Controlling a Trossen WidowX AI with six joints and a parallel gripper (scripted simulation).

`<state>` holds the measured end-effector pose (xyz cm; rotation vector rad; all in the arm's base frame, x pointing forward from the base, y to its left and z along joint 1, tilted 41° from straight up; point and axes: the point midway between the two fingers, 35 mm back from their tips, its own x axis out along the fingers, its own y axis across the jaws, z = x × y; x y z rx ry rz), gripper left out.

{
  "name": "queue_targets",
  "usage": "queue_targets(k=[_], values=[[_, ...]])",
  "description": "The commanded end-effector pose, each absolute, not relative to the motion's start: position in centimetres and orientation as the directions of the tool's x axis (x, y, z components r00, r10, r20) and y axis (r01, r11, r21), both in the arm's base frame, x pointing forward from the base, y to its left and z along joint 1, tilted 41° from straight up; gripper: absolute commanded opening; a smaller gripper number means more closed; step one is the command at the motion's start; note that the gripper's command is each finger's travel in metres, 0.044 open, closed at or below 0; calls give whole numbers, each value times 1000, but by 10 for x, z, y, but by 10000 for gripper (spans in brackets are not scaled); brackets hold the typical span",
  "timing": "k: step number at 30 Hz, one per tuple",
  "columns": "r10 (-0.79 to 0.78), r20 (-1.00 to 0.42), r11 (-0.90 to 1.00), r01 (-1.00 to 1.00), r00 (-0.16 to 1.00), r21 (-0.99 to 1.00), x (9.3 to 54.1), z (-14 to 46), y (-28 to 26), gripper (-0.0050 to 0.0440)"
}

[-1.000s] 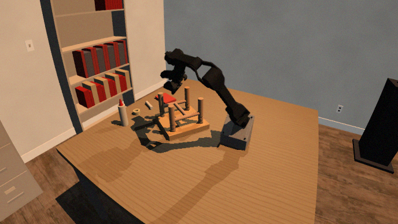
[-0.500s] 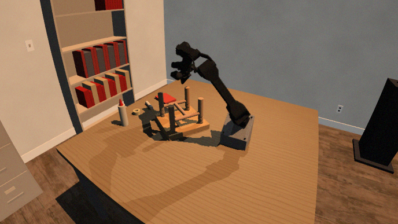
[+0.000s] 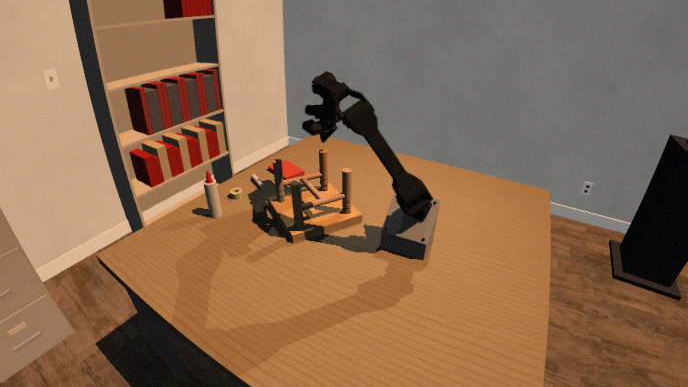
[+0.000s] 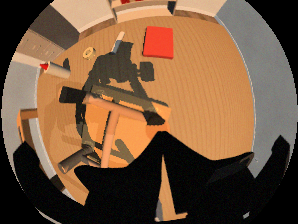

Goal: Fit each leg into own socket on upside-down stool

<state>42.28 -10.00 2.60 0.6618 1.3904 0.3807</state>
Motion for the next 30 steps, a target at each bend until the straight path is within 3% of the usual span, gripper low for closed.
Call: queue_targets(k=[1,30], values=[[618,-773,761,139,146,634,417,13,-87,0],[617,-773,761,139,146,634,416,-4,-73,0]])
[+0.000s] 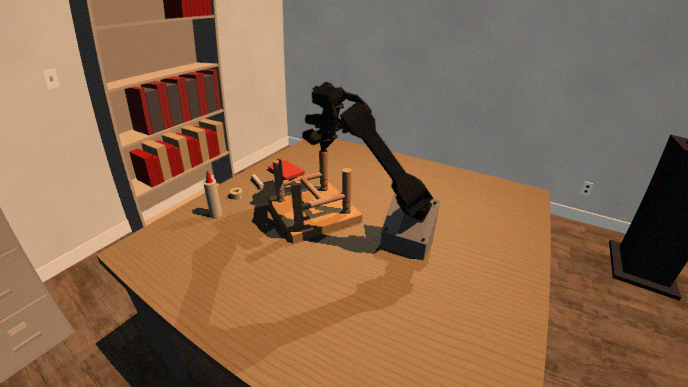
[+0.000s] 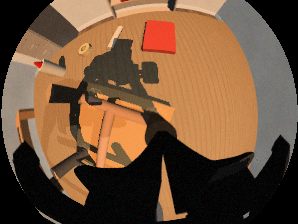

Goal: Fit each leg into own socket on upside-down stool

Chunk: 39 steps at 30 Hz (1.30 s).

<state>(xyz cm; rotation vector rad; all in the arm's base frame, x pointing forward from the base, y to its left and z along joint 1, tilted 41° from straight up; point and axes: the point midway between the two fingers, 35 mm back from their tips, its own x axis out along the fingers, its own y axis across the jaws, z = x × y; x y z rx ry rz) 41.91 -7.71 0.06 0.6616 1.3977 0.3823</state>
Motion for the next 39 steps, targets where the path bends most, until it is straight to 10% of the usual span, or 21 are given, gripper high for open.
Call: queue_targets(k=[1,39], values=[[617,-773,761,139,146,634,416,-5,-72,0],[613,-773,761,139,166,633,422,17,-93,0]])
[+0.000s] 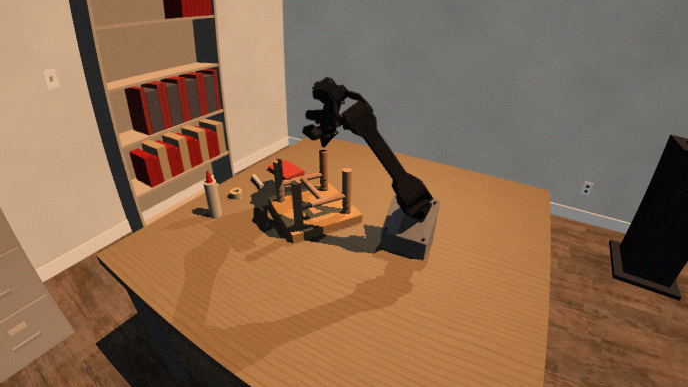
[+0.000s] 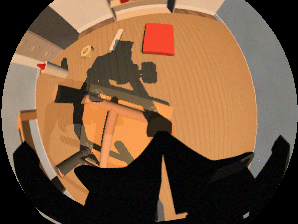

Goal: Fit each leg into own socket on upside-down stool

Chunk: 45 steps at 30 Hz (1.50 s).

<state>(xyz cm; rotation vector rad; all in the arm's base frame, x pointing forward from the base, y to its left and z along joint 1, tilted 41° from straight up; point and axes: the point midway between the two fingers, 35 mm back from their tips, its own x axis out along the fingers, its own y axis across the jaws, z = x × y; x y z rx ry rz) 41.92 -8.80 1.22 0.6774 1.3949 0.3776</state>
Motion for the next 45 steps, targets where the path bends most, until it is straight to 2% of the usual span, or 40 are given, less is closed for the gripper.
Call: queue_targets(k=[1,8,17,21,23,26,45], values=[[612,-773,761,139,167,633,422,18,-94,0],[617,-770,759,133,164,637,413,24,-94,0],[639,-754,761,20,153,649,331,72,-81,0],[648,-746,757,-25,150,653,297,85,-71,0],[648,-746,757,-25,150,653,297,85,-71,0],[658,-738,752,-66,148,656,265,94,-59,0],[659,-737,751,-72,148,657,258,82,-46,0]])
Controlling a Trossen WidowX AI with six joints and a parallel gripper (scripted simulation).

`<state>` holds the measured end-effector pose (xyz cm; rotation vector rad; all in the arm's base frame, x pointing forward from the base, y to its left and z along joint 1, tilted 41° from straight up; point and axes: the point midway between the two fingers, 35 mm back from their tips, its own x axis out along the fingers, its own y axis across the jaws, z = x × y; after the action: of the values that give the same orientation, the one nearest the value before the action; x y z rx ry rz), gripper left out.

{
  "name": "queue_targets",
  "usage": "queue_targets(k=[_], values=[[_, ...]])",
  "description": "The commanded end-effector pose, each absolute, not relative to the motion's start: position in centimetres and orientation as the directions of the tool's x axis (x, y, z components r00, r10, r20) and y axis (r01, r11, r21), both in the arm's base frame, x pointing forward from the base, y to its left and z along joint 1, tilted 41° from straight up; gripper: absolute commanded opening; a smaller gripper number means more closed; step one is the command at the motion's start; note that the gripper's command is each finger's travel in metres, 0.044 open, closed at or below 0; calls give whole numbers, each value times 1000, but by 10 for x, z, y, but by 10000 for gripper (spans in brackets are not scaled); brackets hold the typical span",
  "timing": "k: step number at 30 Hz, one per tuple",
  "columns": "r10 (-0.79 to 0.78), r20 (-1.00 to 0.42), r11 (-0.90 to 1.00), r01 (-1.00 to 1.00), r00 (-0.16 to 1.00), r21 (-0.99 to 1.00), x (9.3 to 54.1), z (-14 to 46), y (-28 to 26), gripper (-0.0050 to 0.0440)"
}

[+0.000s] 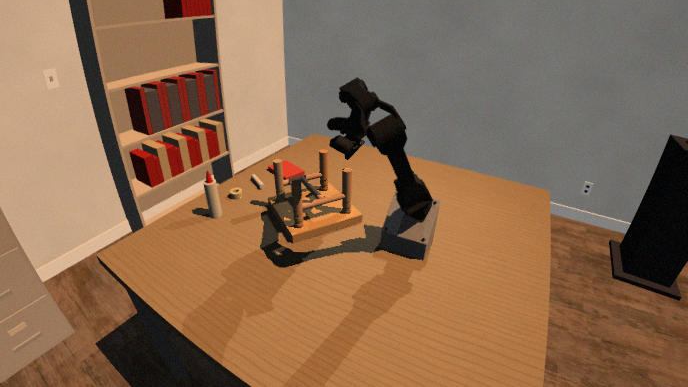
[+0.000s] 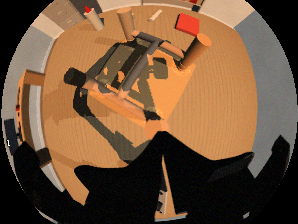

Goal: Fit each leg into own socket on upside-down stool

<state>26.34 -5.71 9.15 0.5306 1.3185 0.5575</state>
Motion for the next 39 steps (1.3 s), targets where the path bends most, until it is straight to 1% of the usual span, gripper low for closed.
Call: queue_targets(k=[1,39], values=[[660,-737,750,-72,148,657,258,79,-44,0],[659,-737,751,-72,148,657,255,54,-23,0]])
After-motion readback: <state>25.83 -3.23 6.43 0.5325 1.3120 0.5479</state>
